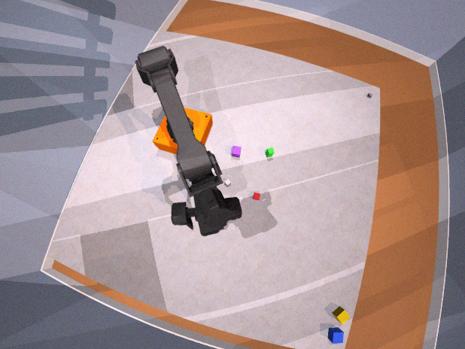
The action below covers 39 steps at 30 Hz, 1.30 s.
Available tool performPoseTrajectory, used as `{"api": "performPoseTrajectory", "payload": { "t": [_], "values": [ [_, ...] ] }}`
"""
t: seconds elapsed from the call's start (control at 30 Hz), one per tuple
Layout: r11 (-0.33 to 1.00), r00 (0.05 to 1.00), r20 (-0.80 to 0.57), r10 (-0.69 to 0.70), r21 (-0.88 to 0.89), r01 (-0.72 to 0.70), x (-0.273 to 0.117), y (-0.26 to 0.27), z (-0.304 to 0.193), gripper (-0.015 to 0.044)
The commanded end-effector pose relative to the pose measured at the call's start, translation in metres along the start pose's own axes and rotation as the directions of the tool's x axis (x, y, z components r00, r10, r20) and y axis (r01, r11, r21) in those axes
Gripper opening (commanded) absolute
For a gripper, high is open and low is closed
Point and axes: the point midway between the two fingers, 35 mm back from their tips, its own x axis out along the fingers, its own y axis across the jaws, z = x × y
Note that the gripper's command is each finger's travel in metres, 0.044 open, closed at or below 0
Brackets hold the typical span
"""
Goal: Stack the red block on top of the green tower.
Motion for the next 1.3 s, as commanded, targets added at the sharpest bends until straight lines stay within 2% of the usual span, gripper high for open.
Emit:
{"api": "performPoseTrajectory", "payload": {
  "t": [0.0, 0.17, 0.33, 0.47, 0.6, 0.9, 1.13, 1.27],
  "values": [
    [0.967, 0.992, -0.101, 0.080, -0.234, -0.102, 0.006, 0.044, -0.013, 0.0440],
    [0.857, 0.966, -0.223, 0.129, -0.465, -0.222, 0.010, 0.088, -0.033, 0.0440],
    [0.657, 0.922, -0.358, 0.148, -0.661, -0.362, 0.011, 0.132, -0.059, 0.0440],
    [0.455, 0.876, -0.462, 0.139, -0.756, -0.471, 0.010, 0.165, -0.084, 0.0440],
    [0.325, 0.845, -0.519, 0.124, -0.784, -0.529, 0.009, 0.189, -0.097, 0.0440],
    [0.318, 0.844, -0.522, 0.123, -0.785, -0.532, 0.009, 0.188, -0.099, 0.0440],
    [0.318, 0.844, -0.522, 0.123, -0.785, -0.532, 0.039, 0.193, -0.118, 0.0440],
    [0.318, 0.844, -0.522, 0.123, -0.785, -0.532, 0.041, 0.194, -0.118, 0.0440]
  ]
}}
